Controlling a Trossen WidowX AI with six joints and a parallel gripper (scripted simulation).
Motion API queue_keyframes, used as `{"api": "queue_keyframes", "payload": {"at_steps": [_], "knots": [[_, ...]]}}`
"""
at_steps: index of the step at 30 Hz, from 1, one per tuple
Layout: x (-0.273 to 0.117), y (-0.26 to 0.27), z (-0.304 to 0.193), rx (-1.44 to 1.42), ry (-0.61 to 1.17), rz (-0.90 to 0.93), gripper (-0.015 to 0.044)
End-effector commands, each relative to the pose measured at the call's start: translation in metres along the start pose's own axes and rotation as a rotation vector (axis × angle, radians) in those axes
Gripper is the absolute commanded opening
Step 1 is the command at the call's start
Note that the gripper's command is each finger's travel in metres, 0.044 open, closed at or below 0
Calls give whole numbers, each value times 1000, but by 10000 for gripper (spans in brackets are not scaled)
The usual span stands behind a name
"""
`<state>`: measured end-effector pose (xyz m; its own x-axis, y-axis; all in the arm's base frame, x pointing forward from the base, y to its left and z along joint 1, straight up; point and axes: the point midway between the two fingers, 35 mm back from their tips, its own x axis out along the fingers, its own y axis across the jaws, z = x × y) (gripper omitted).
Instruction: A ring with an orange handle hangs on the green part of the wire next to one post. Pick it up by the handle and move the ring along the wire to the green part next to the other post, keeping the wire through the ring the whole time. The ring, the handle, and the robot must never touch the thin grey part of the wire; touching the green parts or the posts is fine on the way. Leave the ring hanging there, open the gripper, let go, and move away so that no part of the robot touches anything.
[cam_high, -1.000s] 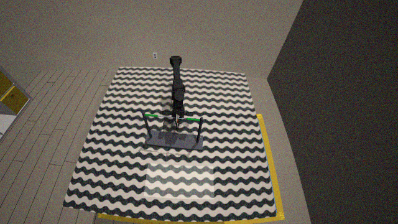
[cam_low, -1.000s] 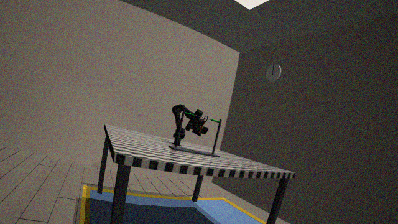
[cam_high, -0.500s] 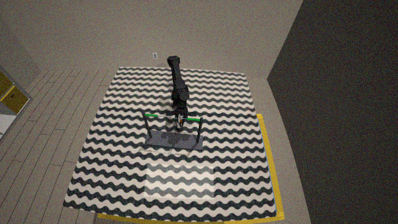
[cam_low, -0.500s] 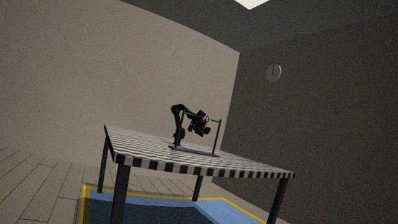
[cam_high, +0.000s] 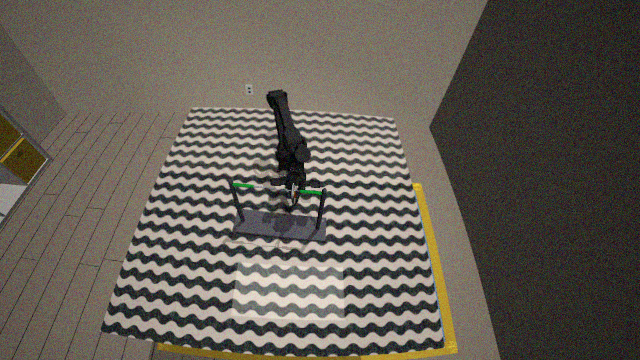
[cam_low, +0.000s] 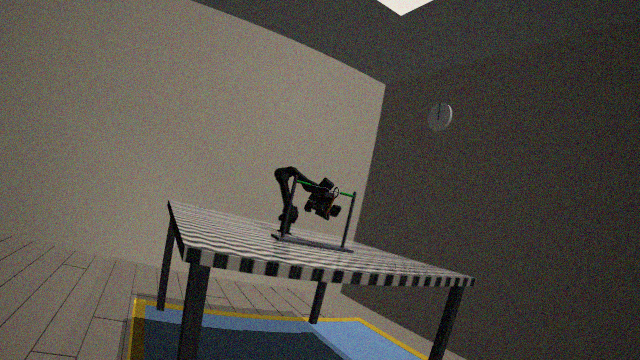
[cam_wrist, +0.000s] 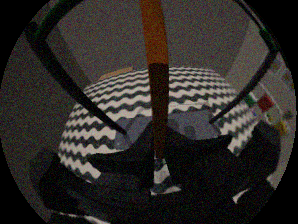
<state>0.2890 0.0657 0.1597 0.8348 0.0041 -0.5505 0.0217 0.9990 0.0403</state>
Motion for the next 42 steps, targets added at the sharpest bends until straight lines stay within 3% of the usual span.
{"api": "queue_keyframes", "payload": {"at_steps": [1,42], "knots": [[0,4,3,-1,-8,-7,-150],[2,43,2,-13,-30,-1,-150]]}}
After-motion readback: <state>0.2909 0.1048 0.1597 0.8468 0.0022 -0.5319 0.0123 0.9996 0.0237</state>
